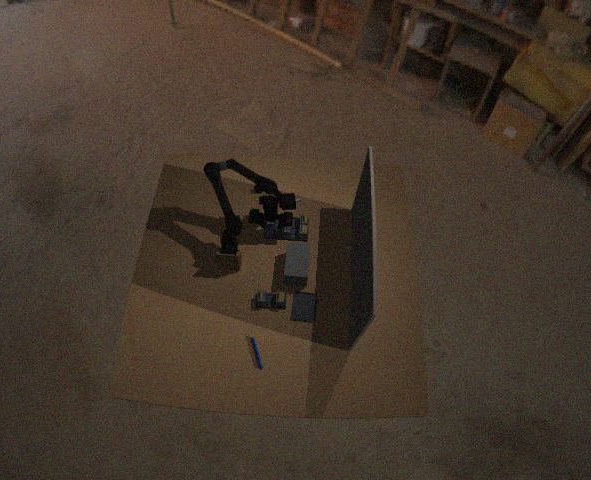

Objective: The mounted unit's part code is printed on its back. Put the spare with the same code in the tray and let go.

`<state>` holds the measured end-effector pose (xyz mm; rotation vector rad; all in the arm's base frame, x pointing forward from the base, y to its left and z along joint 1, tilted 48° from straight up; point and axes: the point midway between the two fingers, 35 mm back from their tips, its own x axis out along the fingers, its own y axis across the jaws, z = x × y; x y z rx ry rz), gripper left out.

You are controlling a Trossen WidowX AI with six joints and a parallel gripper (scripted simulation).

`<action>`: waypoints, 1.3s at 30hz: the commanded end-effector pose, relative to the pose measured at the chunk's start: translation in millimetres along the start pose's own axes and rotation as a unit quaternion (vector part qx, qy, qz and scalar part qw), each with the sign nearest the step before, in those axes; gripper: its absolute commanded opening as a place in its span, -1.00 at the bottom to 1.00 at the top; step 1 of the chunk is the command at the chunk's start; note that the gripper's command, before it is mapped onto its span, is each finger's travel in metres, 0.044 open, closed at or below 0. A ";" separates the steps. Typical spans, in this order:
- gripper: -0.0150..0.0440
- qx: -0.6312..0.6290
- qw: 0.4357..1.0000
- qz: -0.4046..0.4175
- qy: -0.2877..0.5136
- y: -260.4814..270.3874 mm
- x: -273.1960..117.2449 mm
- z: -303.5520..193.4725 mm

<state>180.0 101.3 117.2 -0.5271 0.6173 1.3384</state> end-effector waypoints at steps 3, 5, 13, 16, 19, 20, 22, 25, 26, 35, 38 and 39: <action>0.53 0.003 1.000 0.000 0.001 1.6 10.6 -0.7; 0.53 0.003 1.000 0.000 0.001 1.9 13.7 -0.3; 0.53 0.004 1.000 0.000 -0.004 4.0 26.2 1.9; 0.53 0.004 1.000 0.000 -0.006 5.0 30.7 3.0; 0.53 0.004 1.000 0.000 -0.008 5.9 34.2 3.8; 0.53 0.004 1.000 0.000 -0.008 6.0 34.4 3.8; 0.53 0.004 1.000 0.000 -0.008 6.0 34.4 3.8; 0.53 0.004 1.000 0.000 -0.008 6.0 34.4 3.8; 0.53 0.004 1.000 0.000 -0.008 6.0 34.4 3.8; -0.03 0.001 1.000 0.001 -0.010 6.0 33.8 5.0; -0.10 0.001 1.000 0.001 -0.010 6.0 33.8 5.0; -0.12 0.001 1.000 0.001 -0.010 6.0 33.8 5.0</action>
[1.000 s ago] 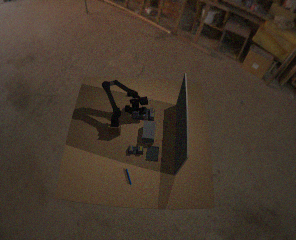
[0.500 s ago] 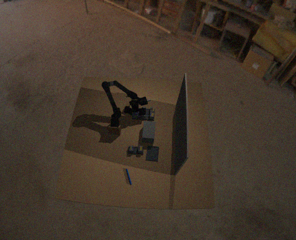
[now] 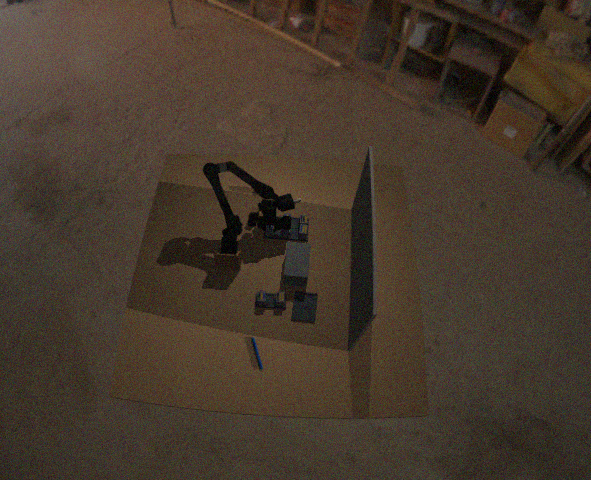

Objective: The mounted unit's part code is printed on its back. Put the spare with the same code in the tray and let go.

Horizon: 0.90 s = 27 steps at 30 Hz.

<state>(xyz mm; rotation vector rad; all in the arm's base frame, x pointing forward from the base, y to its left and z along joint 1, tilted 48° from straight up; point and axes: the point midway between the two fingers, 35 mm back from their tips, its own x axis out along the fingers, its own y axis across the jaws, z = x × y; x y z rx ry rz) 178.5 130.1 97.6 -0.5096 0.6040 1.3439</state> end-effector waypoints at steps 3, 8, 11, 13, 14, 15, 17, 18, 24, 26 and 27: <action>-0.26 0.000 1.000 0.000 0.000 -0.2 -0.1 0.2; -0.49 0.000 1.000 0.000 0.000 -0.2 -0.1 0.2; -0.49 0.000 1.000 0.000 0.000 -0.2 -0.1 0.2; -0.49 0.000 1.000 0.000 0.000 -0.2 -0.1 0.2; -0.49 0.000 1.000 0.000 0.000 -0.3 -0.7 0.1; -0.49 0.000 1.000 0.000 0.001 -0.7 -2.3 -0.3; -0.49 0.000 1.000 -0.001 0.004 -2.0 -8.5 -1.5; -0.49 0.000 1.000 -0.001 0.006 -2.6 -12.0 -2.1; -0.49 0.000 1.000 -0.001 0.011 -4.4 -33.4 -4.4; -0.49 0.001 1.000 0.000 0.012 -4.4 -40.7 -4.6; -0.49 0.001 1.000 0.000 0.012 -4.3 -44.3 -4.6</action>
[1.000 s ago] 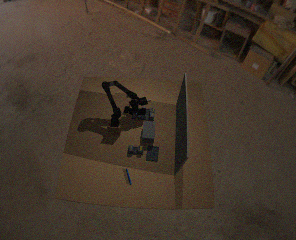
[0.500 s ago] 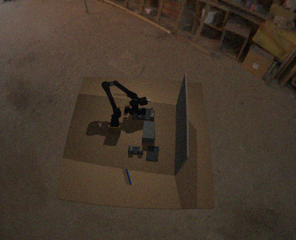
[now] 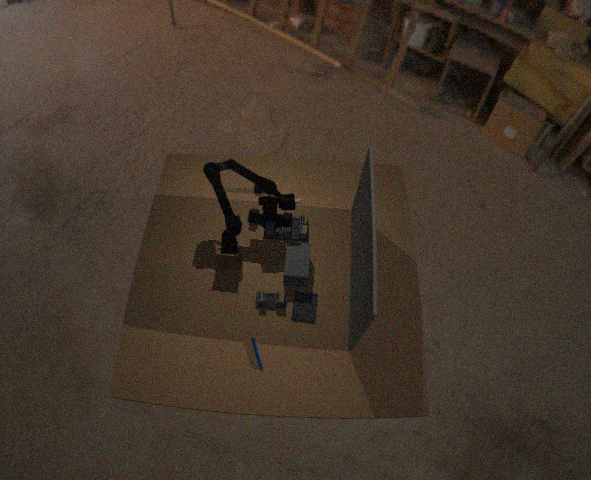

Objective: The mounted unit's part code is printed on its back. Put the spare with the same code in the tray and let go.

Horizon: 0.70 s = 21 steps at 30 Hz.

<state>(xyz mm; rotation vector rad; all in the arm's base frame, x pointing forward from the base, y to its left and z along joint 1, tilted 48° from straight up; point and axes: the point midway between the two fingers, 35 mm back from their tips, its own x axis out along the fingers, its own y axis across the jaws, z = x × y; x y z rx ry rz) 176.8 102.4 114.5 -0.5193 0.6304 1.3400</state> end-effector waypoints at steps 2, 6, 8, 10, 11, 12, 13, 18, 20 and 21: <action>-0.49 -0.003 1.000 -0.002 -0.001 -1.1 -19.9 0.9; -0.49 -0.002 1.000 -0.002 -0.003 0.5 -34.7 1.7; -0.49 -0.001 1.000 -0.002 -0.005 1.6 -42.1 2.5; -0.49 -0.001 1.000 -0.002 -0.007 2.5 -46.9 3.2; -0.49 -0.001 1.000 -0.002 -0.007 2.6 -47.5 3.3; -0.49 -0.001 1.000 -0.002 -0.007 2.6 -47.5 3.3; -0.49 -0.001 1.000 -0.002 -0.007 2.6 -47.5 3.3; -0.49 0.002 1.000 -0.001 -0.003 3.1 -48.7 0.1; -0.49 0.002 1.000 -0.001 -0.003 3.1 -54.6 -1.6; -0.49 0.002 1.000 -0.001 -0.003 3.2 -57.6 -2.3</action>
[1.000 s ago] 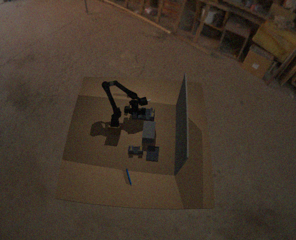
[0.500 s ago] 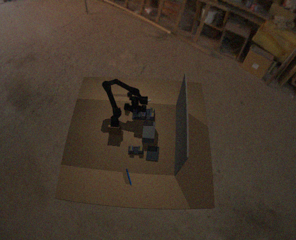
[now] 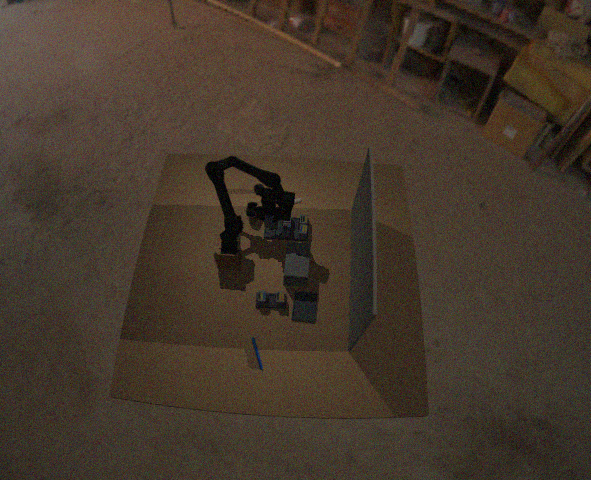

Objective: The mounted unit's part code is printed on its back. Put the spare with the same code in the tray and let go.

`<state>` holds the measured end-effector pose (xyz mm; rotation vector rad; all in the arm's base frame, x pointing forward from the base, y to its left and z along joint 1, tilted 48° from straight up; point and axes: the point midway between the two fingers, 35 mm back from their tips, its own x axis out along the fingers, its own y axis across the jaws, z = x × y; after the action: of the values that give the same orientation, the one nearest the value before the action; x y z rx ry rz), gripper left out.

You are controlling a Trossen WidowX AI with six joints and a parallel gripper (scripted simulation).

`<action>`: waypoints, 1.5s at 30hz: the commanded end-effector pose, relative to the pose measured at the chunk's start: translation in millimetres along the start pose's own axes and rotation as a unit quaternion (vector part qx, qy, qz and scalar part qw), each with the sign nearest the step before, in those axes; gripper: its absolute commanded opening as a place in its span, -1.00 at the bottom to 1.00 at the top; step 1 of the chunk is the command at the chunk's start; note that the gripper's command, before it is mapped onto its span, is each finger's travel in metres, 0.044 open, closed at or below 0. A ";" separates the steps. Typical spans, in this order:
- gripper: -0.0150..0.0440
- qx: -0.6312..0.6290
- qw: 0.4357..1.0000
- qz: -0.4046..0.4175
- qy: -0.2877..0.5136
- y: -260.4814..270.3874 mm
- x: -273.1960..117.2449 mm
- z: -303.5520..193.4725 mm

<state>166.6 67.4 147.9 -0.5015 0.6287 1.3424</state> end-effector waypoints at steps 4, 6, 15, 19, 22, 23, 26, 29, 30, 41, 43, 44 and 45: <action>-0.49 -0.004 1.000 -0.003 0.002 -0.7 -20.5 -4.2; -0.49 -0.005 1.000 -0.004 0.001 0.0 -26.6 -5.1; -0.49 0.001 1.000 -0.006 0.003 -10.4 -35.3 -12.0; -0.49 0.008 1.000 -0.009 0.007 -24.7 -40.9 -21.7; -0.49 0.011 1.000 -0.010 0.009 -35.1 -44.7 -28.1; -0.49 0.011 1.000 -0.010 0.010 -38.6 -46.0 -30.4; -0.49 0.014 1.000 -0.010 0.013 -48.8 -49.6 -37.7; -0.49 0.016 1.000 -0.010 0.015 -58.9 -52.9 -45.7; -0.49 0.017 1.000 -0.010 0.015 -62.3 -54.1 -48.1; -0.49 0.021 1.000 -0.010 0.016 -98.1 -64.6 -78.6; -0.49 0.020 1.000 -0.010 0.016 -104.4 -66.2 -84.8; -0.49 0.020 1.000 -0.010 0.016 -107.5 -66.9 -88.0; -0.49 0.019 1.000 -0.010 0.016 -110.5 -67.6 -91.3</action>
<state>247.8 -48.7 129.3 -0.4820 0.6742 1.3055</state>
